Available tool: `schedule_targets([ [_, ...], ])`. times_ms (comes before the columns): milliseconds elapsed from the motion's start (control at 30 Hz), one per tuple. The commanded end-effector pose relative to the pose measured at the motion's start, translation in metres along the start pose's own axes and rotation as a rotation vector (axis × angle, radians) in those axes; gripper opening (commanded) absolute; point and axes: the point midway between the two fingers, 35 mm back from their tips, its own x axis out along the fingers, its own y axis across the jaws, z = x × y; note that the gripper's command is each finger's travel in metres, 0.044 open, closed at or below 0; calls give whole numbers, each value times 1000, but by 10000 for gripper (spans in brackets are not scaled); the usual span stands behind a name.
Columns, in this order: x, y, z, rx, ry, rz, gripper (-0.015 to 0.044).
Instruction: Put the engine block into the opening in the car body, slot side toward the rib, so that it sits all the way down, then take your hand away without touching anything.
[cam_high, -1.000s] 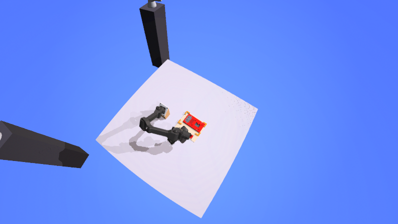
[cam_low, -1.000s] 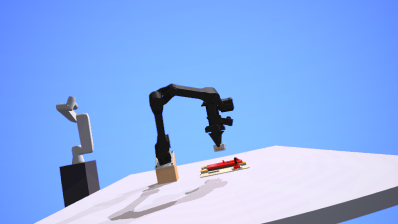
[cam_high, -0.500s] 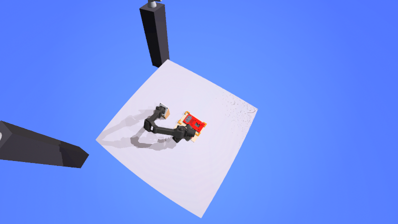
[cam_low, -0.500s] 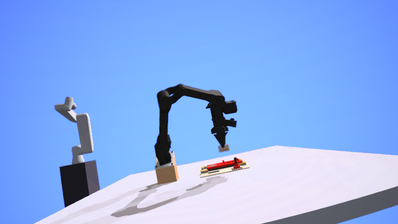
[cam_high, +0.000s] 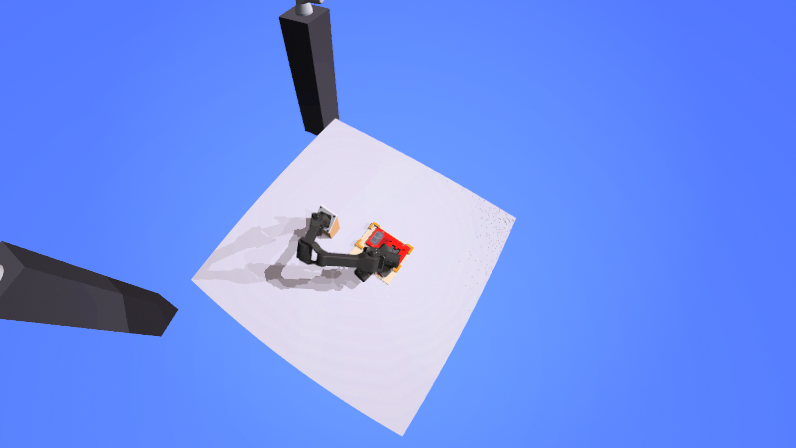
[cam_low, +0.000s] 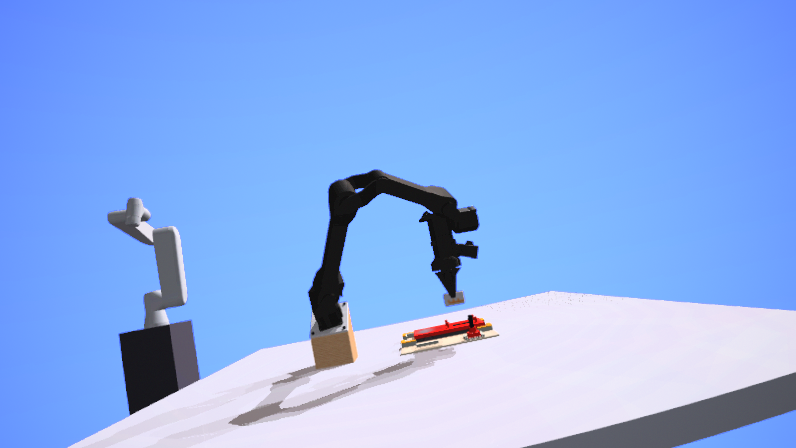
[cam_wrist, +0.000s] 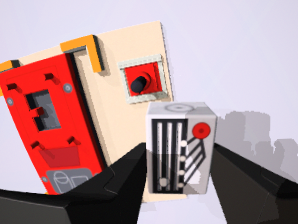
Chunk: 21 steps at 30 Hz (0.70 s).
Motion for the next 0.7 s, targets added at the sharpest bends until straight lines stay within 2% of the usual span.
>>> schedule_targets([
  [0,0,11,3,-6,-7,9,0],
  [667,19,72,7,-74,-6,7,0],
])
